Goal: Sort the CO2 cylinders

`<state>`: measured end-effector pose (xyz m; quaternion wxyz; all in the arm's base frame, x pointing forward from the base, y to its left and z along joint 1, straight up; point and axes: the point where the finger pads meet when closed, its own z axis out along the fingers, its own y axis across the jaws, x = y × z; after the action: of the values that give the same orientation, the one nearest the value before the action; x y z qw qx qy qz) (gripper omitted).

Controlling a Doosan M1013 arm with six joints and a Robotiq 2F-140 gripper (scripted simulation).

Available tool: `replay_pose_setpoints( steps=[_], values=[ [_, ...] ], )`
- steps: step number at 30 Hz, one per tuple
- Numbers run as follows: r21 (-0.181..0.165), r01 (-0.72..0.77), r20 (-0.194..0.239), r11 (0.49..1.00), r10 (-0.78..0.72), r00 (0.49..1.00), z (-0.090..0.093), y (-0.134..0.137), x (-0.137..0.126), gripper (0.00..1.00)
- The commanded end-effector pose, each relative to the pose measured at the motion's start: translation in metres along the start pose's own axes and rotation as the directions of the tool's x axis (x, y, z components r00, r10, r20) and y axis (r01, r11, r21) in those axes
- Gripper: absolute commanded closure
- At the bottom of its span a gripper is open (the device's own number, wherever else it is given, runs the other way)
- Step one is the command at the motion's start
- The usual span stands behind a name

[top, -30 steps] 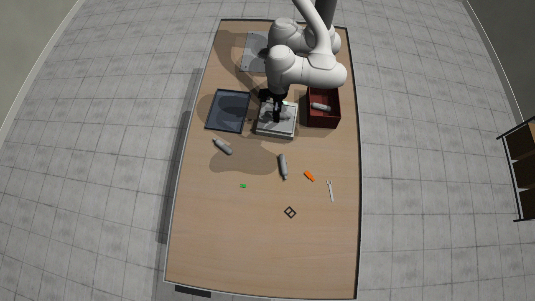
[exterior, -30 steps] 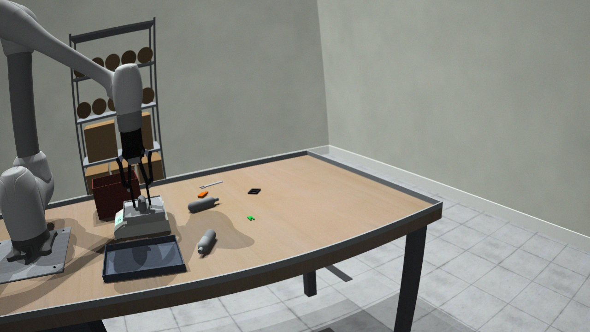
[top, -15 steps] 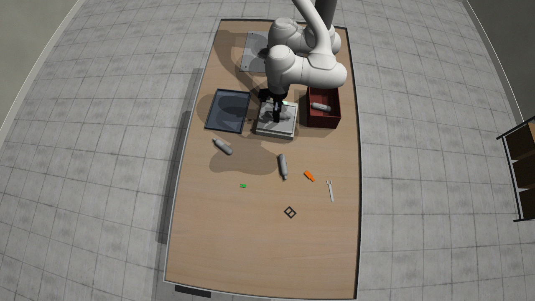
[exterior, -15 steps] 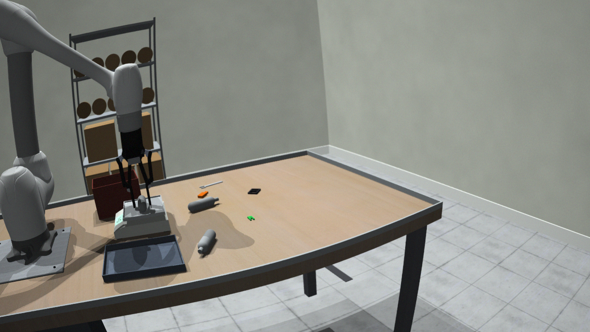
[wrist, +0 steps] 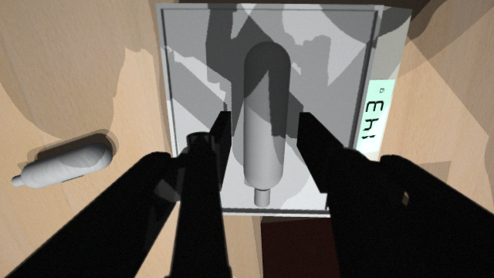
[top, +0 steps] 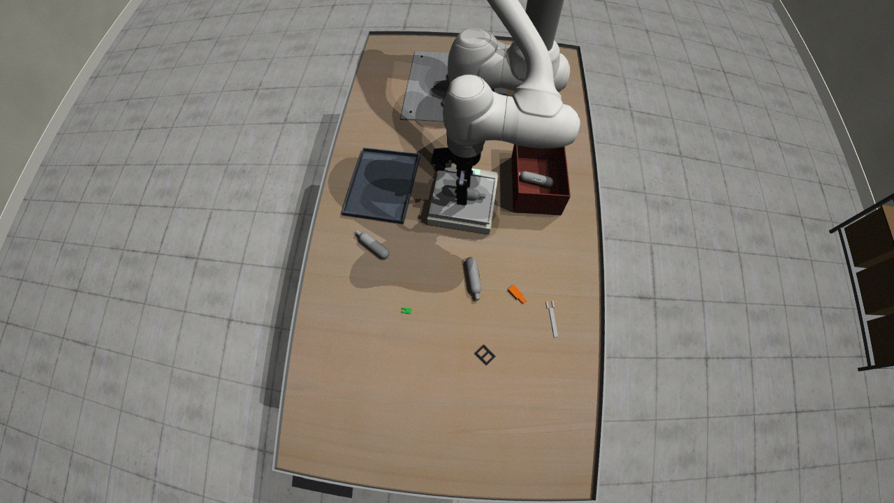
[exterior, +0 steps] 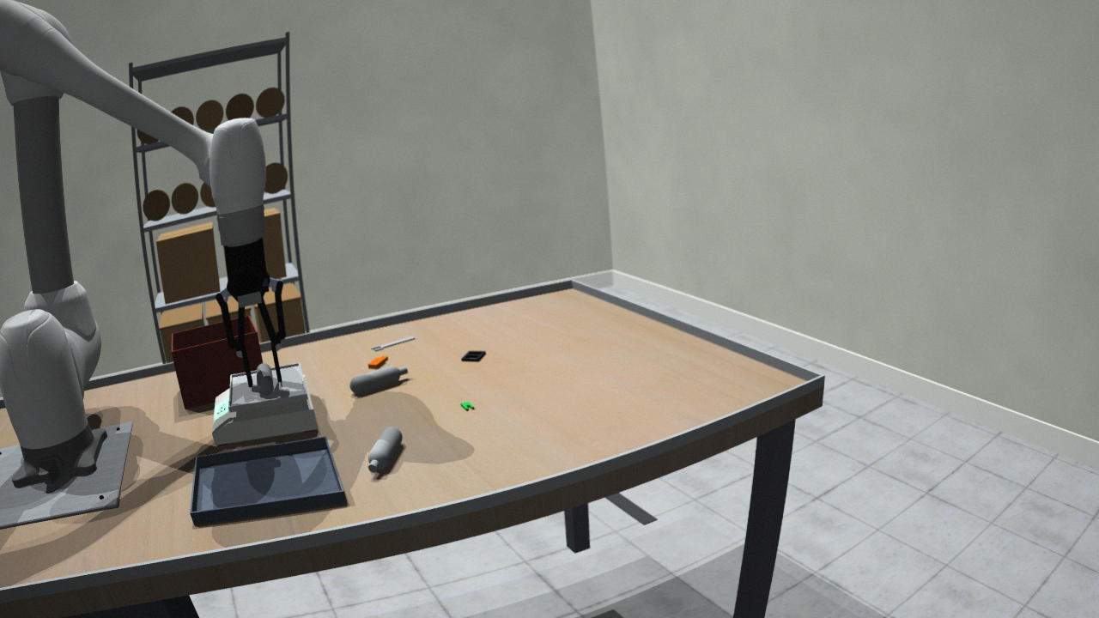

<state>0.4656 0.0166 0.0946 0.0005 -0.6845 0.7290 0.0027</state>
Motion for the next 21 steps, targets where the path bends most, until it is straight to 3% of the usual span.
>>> replay_pose_setpoints(
  steps=[1,6,13,15,21],
  values=[
    [0.001,0.0,0.0,1.0,0.0,1.0,-0.001,0.0,0.0,0.59],
    [0.001,0.0,0.0,1.0,0.0,1.0,-0.009,0.0,0.0,0.59],
    [0.001,0.0,0.0,1.0,0.0,1.0,-0.046,0.0,0.0,0.59],
    [0.001,0.0,0.0,1.0,0.0,1.0,-0.046,0.0,0.0,0.59],
    [0.001,0.0,0.0,1.0,0.0,1.0,-0.084,0.0,0.0,0.59]
  ],
)
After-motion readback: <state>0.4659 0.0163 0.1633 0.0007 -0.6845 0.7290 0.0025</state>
